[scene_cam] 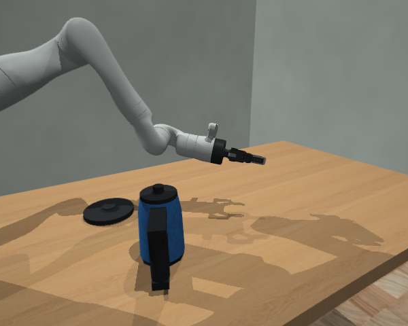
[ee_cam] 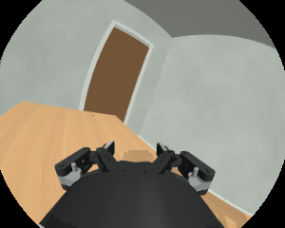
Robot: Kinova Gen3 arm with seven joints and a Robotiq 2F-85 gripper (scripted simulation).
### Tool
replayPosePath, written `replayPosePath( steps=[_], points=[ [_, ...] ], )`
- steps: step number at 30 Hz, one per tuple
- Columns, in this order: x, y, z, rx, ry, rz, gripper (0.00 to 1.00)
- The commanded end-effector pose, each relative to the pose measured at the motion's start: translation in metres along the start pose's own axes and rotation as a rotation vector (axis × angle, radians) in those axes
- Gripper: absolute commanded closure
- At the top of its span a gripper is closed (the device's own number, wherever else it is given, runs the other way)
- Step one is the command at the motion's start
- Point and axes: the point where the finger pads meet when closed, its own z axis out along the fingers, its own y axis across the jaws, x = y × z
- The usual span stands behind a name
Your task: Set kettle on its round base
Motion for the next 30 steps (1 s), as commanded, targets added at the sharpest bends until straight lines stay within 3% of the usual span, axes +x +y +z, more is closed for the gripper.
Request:
replayPosePath(
  steps=[1,30],
  points=[
    [0.0018,0.0003,0.0001,0.000,0.002,0.002,0.20],
    [-0.0009,-0.0005,0.0008,0.016,-0.021,0.004,0.20]
  ],
)
